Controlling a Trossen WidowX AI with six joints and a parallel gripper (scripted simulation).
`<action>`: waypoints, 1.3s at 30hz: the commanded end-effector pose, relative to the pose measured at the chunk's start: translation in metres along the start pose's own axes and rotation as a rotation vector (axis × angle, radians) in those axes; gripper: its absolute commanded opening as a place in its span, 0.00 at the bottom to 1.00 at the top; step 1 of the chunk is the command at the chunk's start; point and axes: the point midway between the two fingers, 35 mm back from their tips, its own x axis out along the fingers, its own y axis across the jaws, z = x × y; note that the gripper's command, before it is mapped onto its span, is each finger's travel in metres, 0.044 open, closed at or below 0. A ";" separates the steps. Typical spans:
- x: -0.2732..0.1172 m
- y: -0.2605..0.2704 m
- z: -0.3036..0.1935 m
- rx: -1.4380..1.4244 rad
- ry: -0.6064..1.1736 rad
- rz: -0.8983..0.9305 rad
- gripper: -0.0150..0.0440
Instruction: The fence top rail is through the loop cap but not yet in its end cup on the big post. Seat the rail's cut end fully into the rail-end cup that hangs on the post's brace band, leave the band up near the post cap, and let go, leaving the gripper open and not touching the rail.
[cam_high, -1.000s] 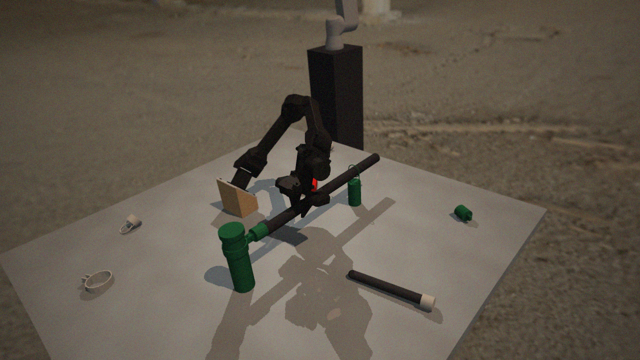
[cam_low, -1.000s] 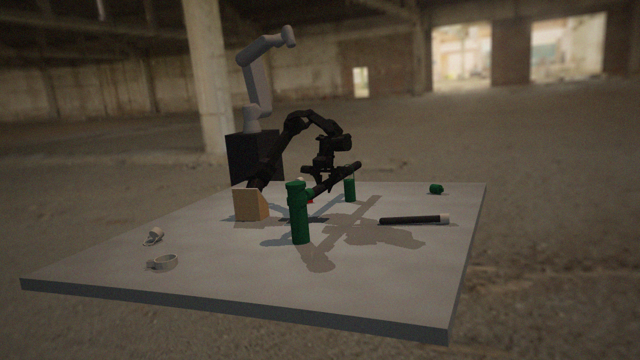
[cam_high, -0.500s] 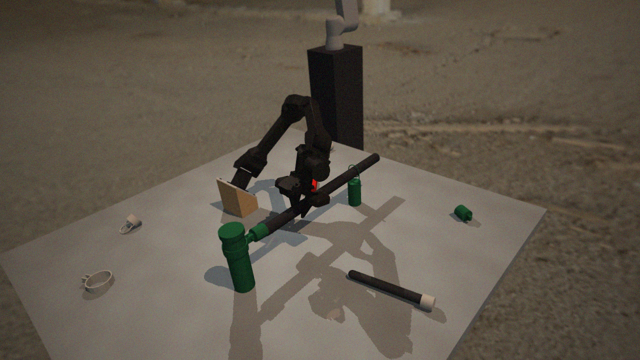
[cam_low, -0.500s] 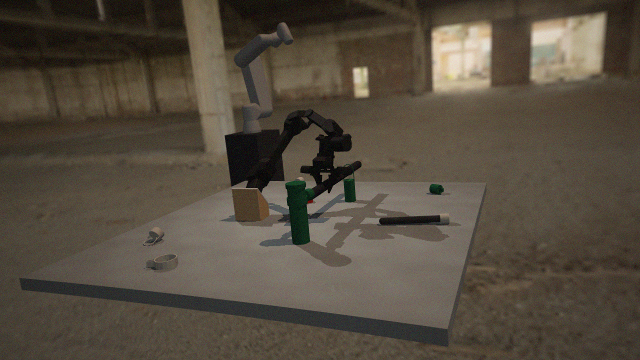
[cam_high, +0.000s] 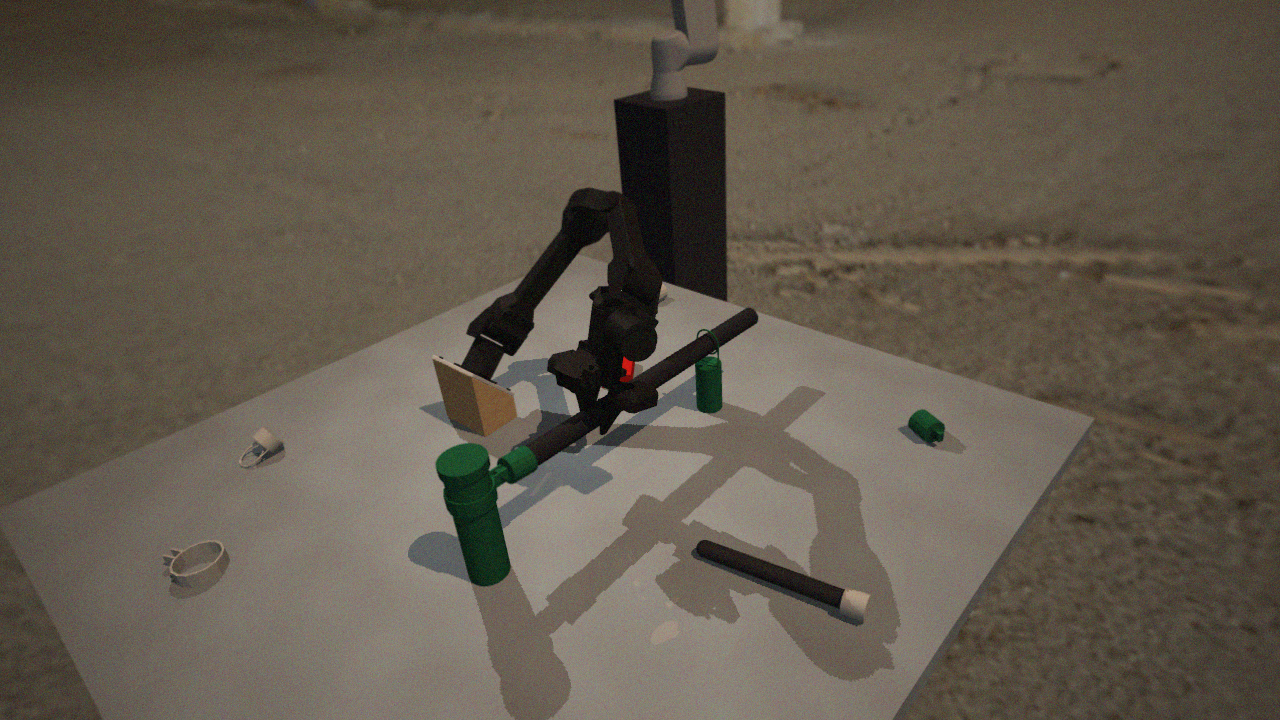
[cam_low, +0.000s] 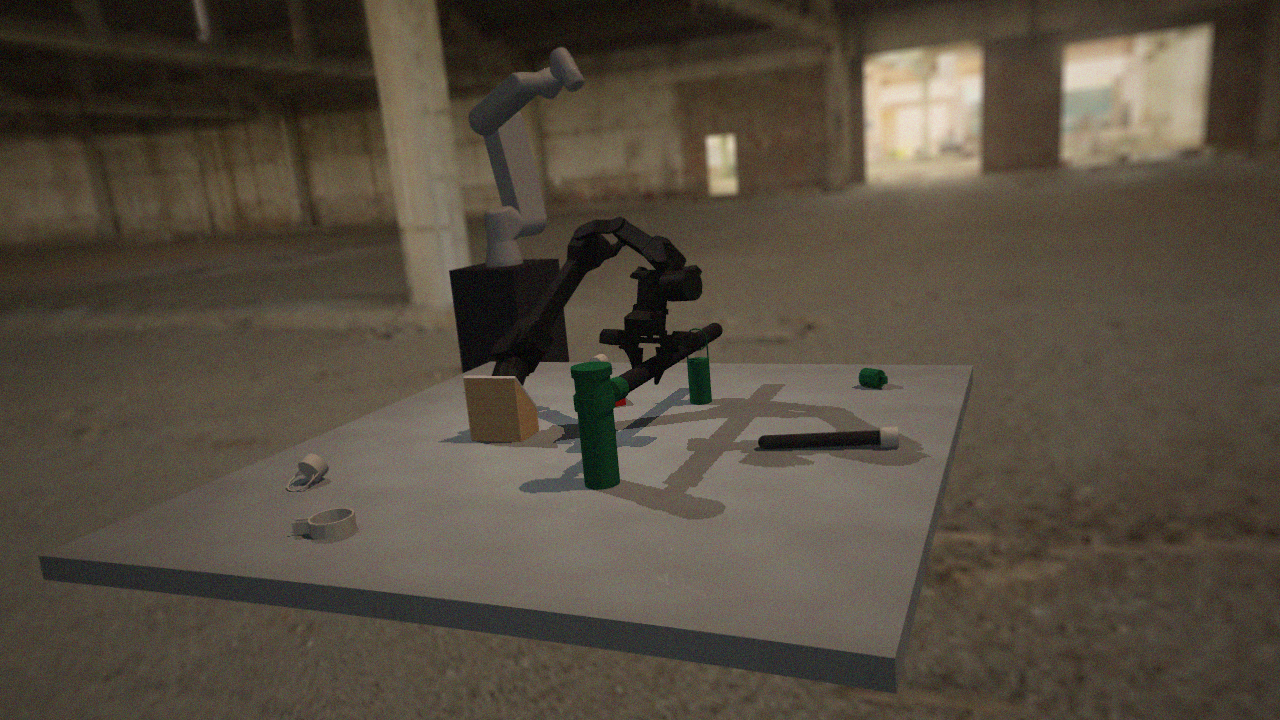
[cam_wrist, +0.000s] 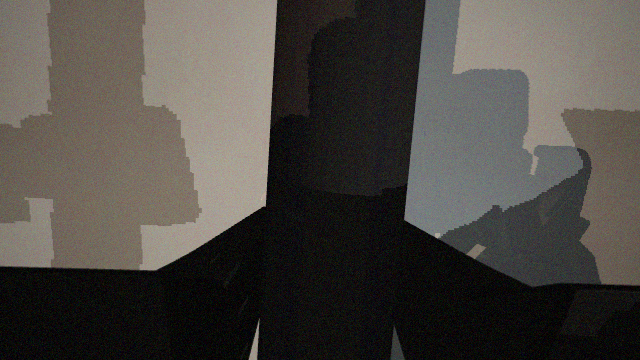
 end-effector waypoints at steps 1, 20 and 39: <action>-0.006 0.000 0.011 0.010 -0.017 0.010 0.25; -0.002 0.000 0.018 0.010 -0.017 0.010 0.25; 0.002 0.000 0.026 0.010 -0.018 0.011 0.25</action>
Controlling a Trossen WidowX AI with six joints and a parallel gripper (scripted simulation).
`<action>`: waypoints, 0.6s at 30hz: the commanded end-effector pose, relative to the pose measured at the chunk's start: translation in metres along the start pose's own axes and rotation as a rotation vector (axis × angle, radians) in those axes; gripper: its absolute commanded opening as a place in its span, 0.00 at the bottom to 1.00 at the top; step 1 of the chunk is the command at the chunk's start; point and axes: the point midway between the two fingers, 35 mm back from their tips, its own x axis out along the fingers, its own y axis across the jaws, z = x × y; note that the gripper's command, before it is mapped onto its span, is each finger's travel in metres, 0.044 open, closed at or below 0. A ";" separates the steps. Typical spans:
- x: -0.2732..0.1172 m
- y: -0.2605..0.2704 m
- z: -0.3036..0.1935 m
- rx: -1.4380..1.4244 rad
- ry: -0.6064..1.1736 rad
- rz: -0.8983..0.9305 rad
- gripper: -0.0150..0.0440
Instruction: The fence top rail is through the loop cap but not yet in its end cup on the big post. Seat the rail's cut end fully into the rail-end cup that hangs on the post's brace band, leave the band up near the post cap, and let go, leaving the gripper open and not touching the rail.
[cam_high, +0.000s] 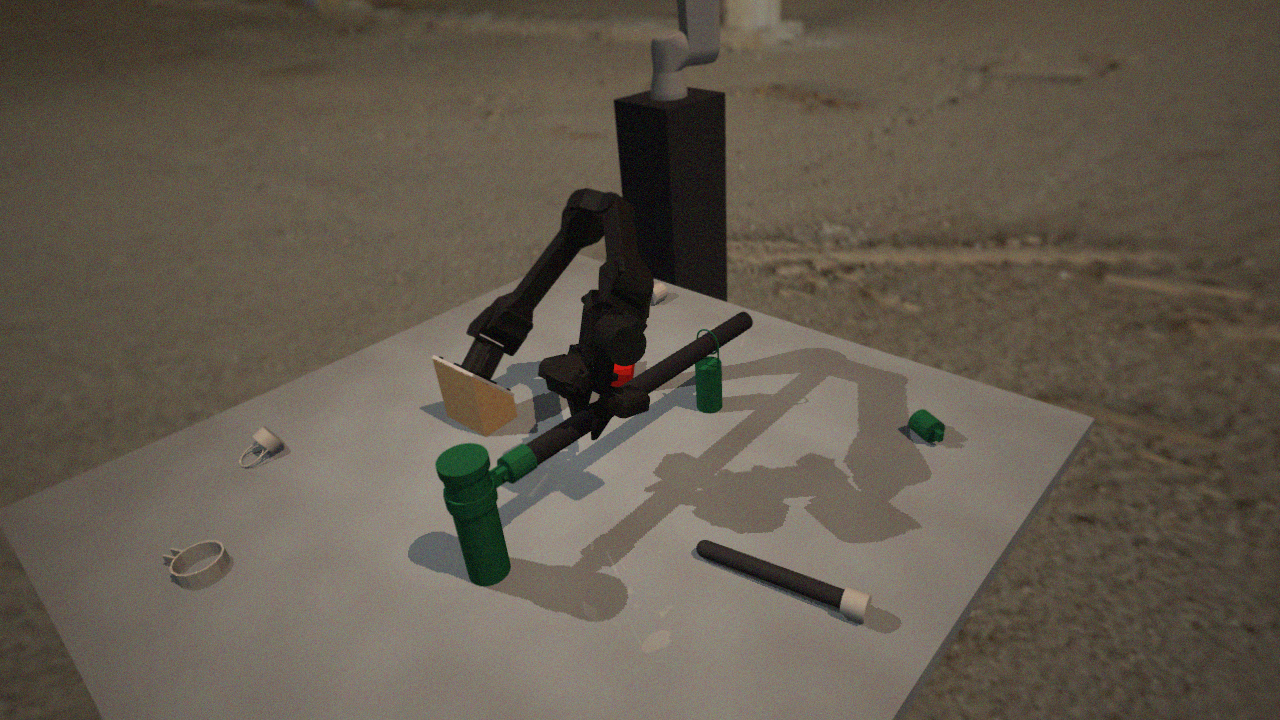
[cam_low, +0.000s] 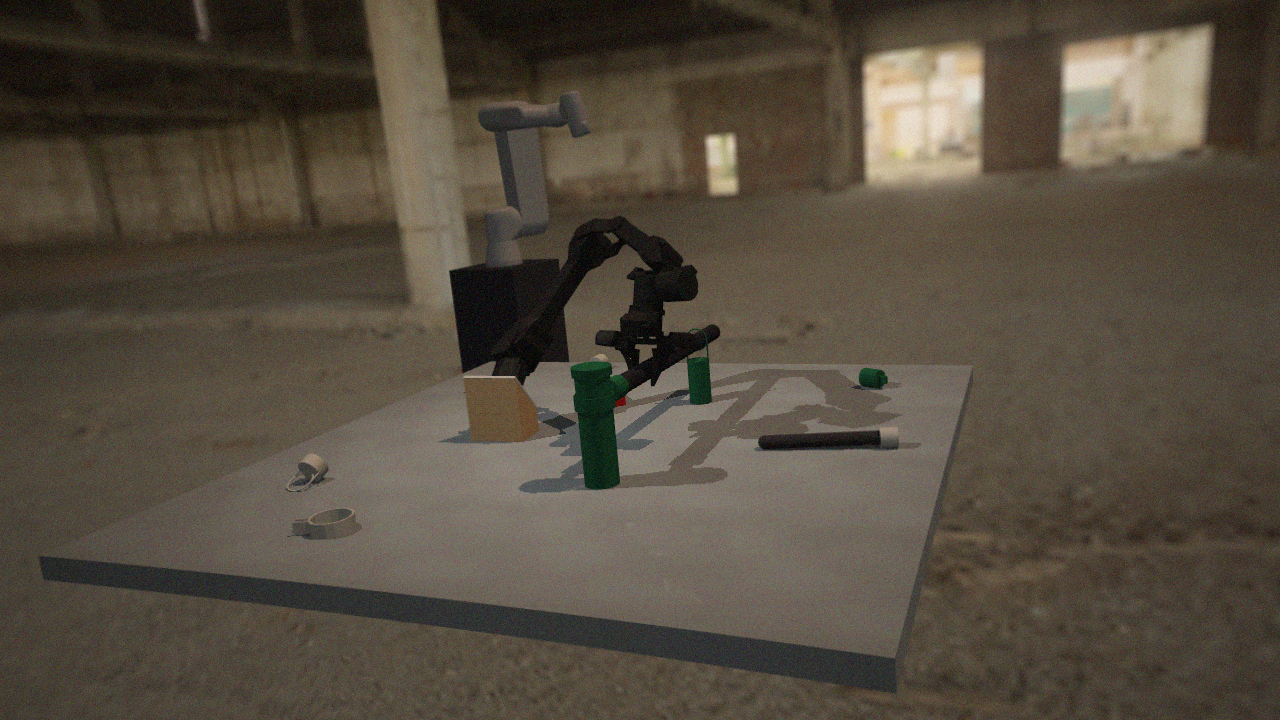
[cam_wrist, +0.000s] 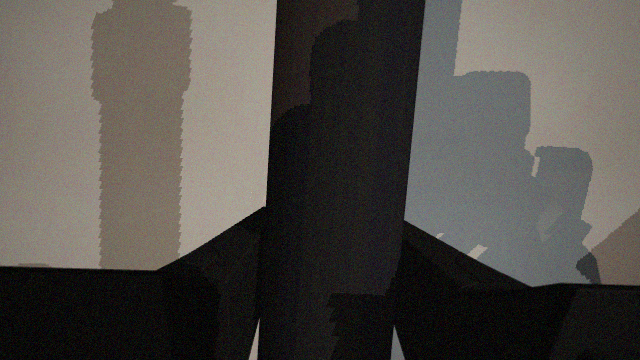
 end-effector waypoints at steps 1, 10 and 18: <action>-0.001 -0.001 0.007 0.008 -0.012 0.005 0.25; 0.000 -0.001 0.011 0.008 -0.012 0.005 0.25; 0.001 -0.001 0.014 0.008 -0.012 0.005 0.25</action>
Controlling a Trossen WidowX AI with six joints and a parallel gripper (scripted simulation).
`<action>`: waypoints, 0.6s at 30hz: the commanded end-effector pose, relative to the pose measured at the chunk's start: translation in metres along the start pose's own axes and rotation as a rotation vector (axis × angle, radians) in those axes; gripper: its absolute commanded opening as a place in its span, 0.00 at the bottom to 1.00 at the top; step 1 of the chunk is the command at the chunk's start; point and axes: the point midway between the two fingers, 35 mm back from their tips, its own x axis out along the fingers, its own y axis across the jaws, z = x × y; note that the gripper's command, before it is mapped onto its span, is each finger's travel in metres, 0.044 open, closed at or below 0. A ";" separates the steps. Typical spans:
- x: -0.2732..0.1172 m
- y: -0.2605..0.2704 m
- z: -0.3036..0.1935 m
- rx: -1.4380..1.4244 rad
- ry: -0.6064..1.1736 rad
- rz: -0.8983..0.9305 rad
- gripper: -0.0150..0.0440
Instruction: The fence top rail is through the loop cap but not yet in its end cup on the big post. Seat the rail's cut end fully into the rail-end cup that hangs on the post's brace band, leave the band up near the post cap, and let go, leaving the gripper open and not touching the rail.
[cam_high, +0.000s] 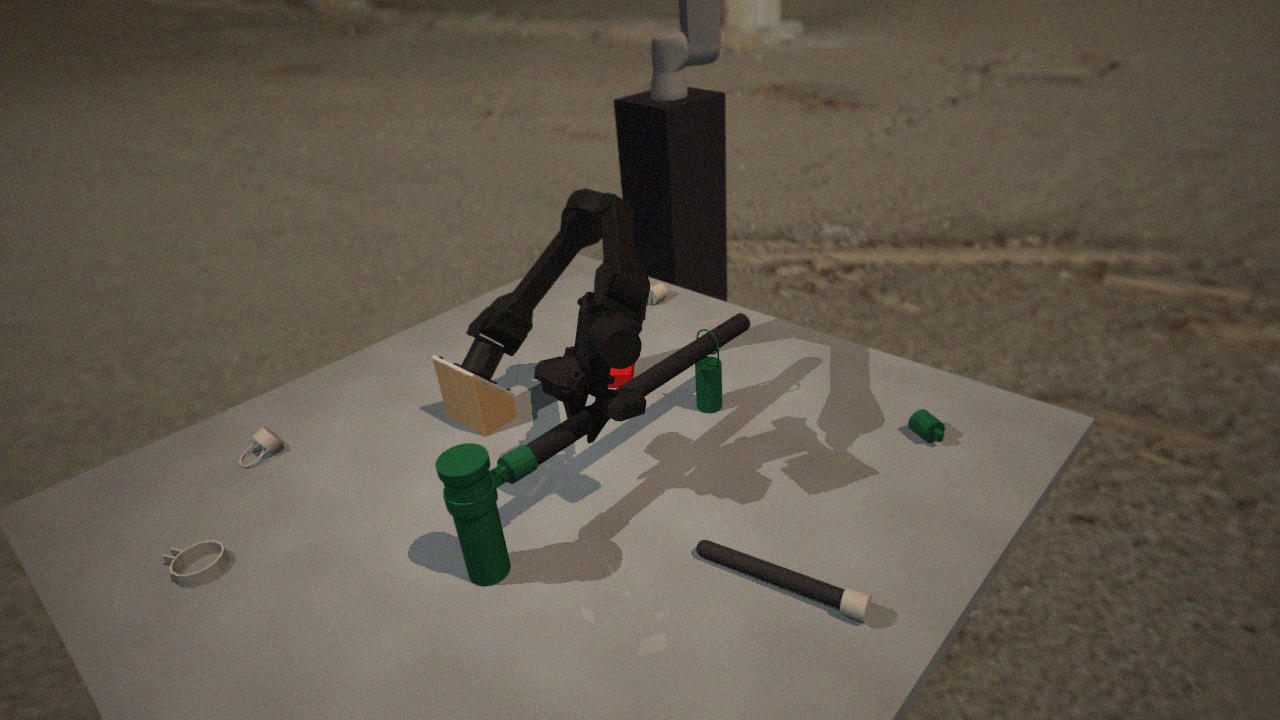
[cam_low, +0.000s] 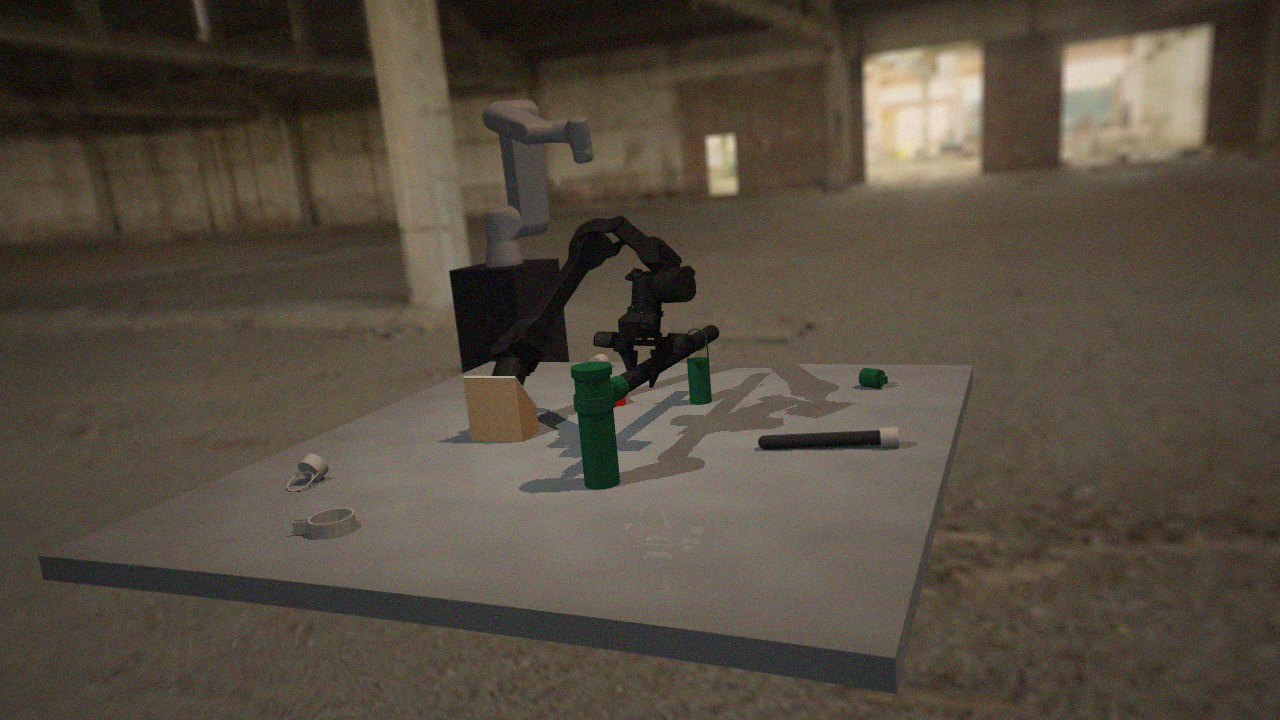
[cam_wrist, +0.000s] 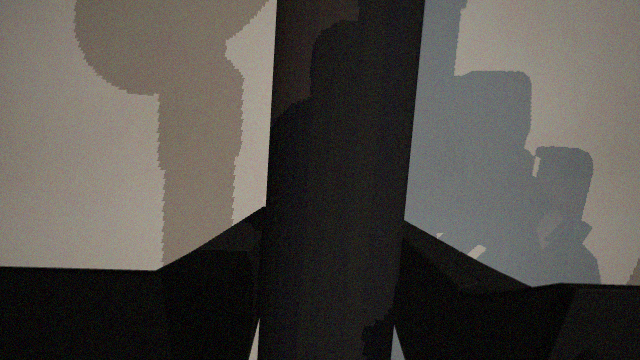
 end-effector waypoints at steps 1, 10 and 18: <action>-0.001 -0.001 0.007 0.007 -0.012 0.004 0.25; 0.001 0.000 0.002 0.000 0.000 0.000 0.25; 0.001 0.000 0.002 0.000 0.000 0.000 0.48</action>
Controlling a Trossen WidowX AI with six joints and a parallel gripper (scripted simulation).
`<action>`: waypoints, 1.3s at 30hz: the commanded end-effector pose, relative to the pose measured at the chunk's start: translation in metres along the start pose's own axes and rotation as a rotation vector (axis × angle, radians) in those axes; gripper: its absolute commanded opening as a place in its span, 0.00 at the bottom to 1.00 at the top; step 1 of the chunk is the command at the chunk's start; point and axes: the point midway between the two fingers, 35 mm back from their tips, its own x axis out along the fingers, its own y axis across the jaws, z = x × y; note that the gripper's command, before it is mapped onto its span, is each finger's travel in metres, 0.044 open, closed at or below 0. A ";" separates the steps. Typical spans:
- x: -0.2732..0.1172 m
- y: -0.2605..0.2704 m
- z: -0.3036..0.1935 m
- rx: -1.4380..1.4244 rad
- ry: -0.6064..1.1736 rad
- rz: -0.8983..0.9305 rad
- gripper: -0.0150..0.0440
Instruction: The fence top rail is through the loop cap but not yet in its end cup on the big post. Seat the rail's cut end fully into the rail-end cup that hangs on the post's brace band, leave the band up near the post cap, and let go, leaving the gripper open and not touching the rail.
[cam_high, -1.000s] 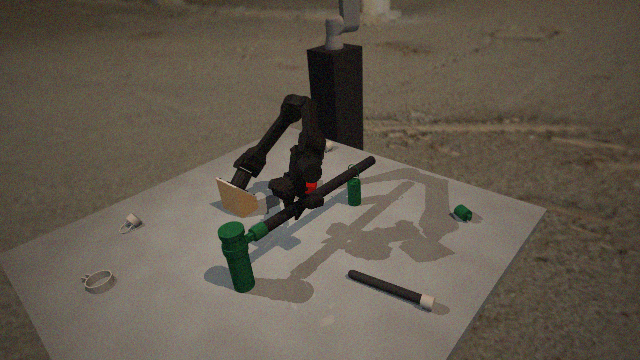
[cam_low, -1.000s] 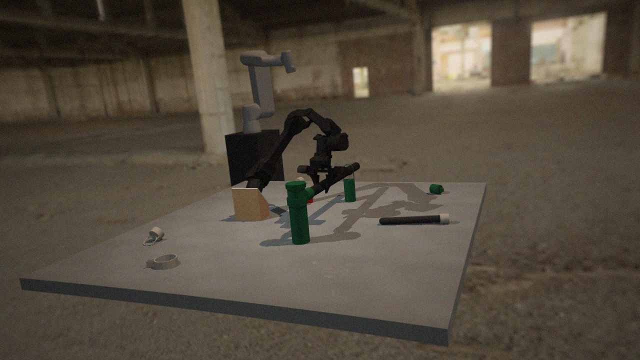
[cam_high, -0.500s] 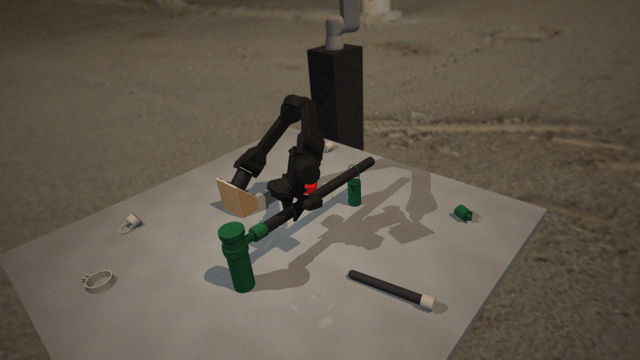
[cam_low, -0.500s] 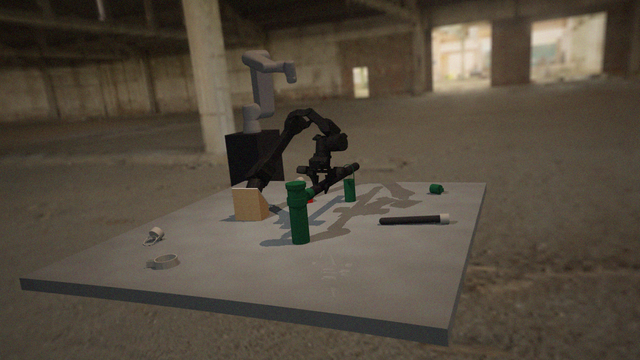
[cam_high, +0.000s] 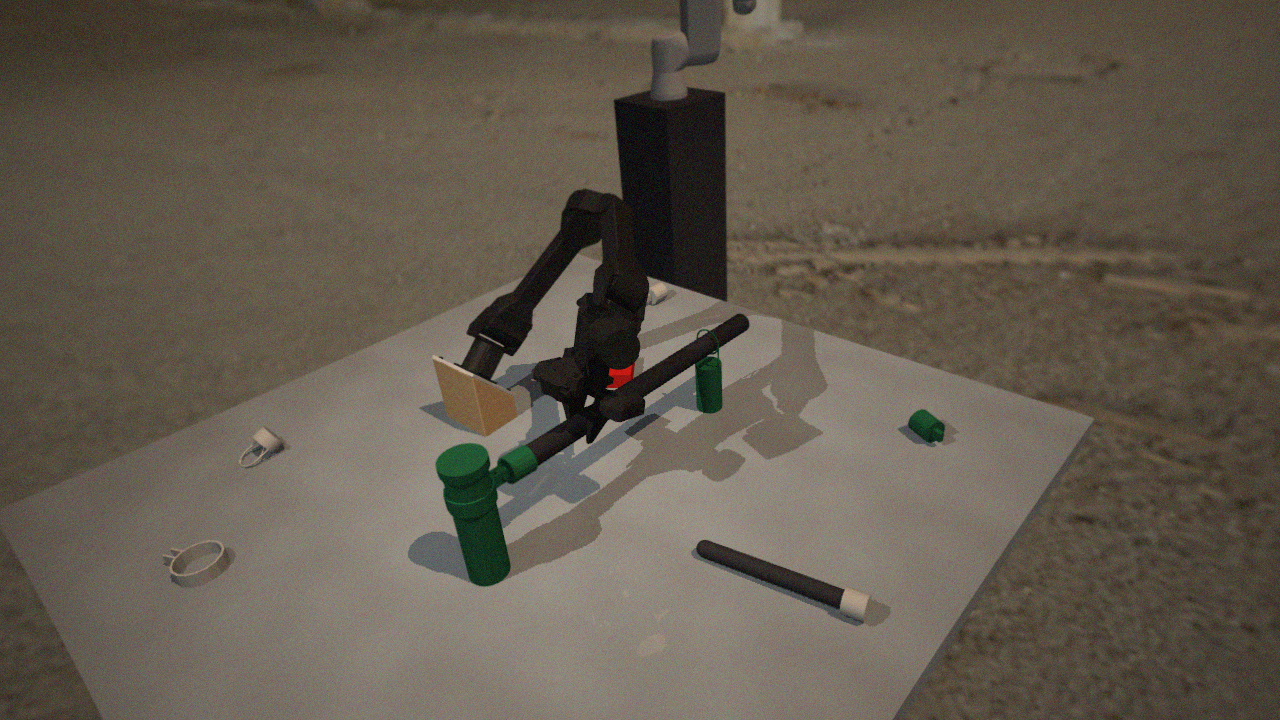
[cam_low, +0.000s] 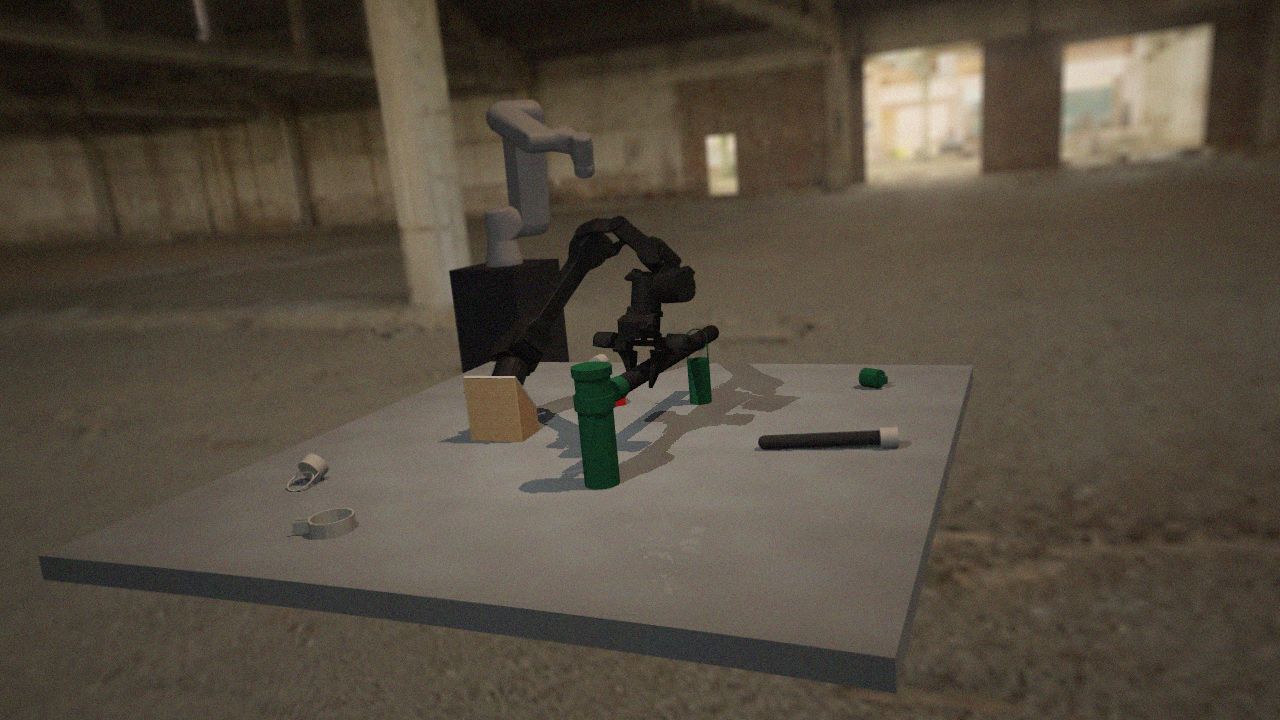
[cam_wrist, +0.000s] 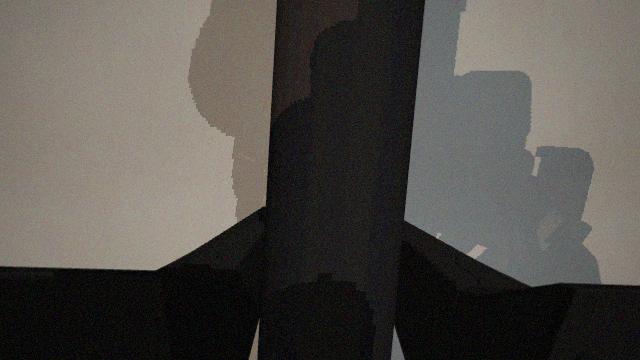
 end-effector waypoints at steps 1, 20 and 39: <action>0.000 0.000 0.000 0.000 0.000 0.000 0.52; -0.046 0.001 -0.024 -0.001 -0.002 0.006 1.00; -0.092 -0.003 -0.026 0.000 -0.002 0.005 1.00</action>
